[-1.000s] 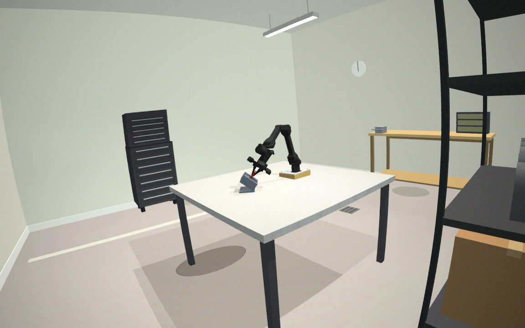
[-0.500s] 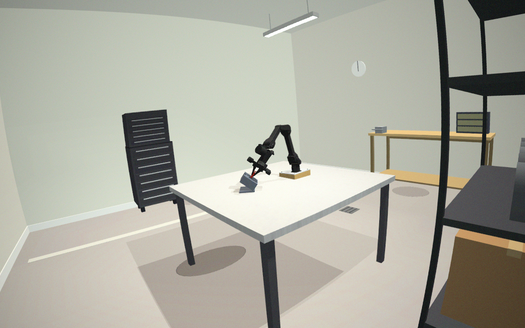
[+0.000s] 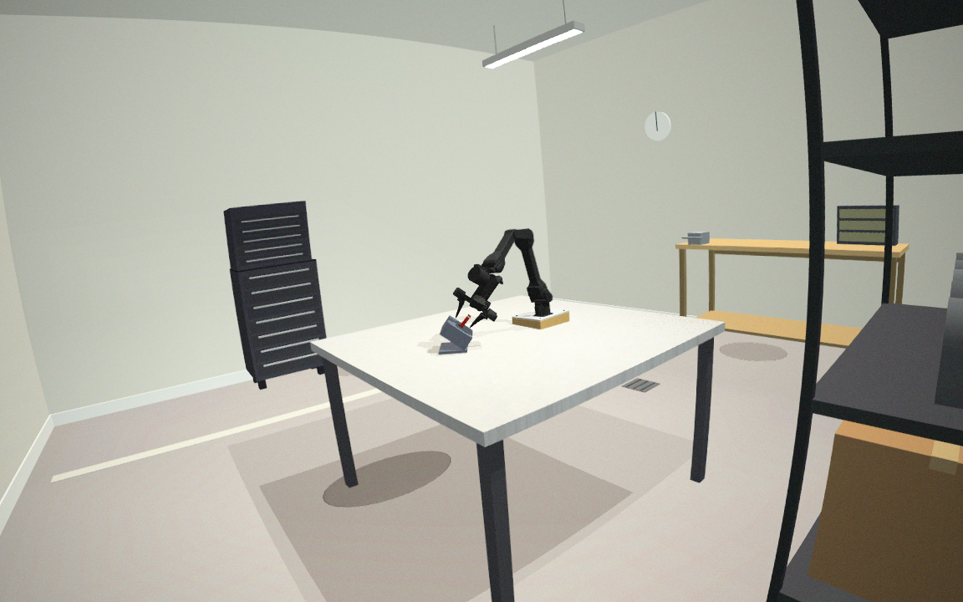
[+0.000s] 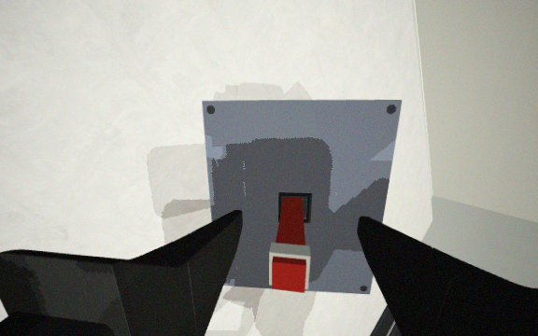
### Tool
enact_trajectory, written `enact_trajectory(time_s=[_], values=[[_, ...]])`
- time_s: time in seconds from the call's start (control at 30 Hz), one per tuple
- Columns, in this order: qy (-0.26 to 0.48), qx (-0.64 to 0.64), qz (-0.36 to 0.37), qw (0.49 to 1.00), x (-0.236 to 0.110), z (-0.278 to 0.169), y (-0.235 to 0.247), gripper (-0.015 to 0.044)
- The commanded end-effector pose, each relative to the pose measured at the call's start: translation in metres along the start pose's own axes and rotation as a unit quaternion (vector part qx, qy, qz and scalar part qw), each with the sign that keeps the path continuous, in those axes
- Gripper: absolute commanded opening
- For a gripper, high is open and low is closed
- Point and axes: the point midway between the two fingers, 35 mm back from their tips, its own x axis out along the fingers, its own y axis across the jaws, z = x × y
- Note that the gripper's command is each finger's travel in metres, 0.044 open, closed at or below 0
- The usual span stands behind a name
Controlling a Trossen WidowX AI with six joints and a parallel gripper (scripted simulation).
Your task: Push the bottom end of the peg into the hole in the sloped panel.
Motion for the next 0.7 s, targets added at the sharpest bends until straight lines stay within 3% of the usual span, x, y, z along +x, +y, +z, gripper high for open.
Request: enact_trajectory(time_s=[0.0,0.03,0.67], values=[[0.001,0.0,0.0,1.0,-0.004,0.0,0.0,0.042],[0.001,0.0,0.0,1.0,-0.006,0.001,0.0,0.044],[0.002,-0.003,0.005,1.0,-0.051,0.006,0.001,0.044]])
